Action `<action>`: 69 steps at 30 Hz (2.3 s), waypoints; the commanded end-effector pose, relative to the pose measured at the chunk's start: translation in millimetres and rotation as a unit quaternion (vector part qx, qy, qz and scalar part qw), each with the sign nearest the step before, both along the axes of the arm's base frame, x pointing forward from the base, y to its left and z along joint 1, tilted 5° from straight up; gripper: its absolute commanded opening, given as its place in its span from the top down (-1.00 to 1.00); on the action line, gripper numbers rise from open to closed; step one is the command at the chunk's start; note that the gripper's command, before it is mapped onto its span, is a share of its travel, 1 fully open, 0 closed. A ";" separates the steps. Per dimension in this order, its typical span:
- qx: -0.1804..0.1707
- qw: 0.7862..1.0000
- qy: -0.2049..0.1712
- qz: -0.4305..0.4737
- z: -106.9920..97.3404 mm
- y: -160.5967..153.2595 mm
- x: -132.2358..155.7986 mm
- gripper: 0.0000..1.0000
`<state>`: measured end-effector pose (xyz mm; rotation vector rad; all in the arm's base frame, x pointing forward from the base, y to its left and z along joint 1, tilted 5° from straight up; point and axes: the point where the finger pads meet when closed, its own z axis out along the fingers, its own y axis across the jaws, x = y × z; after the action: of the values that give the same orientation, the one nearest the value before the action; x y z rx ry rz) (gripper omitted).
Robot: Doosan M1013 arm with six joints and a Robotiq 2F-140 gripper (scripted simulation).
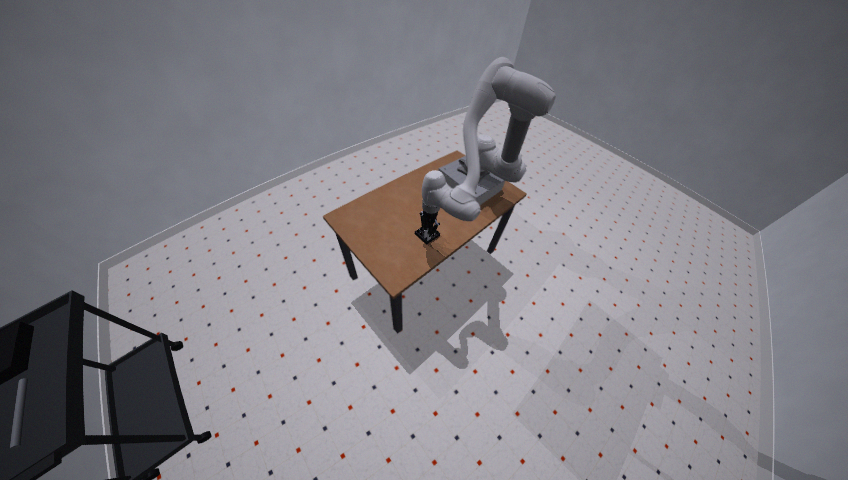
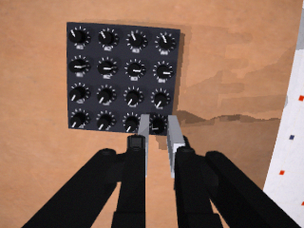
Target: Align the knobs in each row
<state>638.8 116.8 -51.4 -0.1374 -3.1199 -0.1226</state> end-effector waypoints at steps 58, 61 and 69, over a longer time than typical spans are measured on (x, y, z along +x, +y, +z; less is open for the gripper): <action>-0.006 0.876 0.038 -0.480 37.3 -2.9 0.6 0.77; -0.006 0.866 0.040 -0.499 37.6 -3.0 0.6 0.77; -0.008 0.753 0.052 -0.656 40.3 -3.2 0.6 0.77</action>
<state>639.4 113.6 -11.9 -1.9936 -2.3367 -0.0963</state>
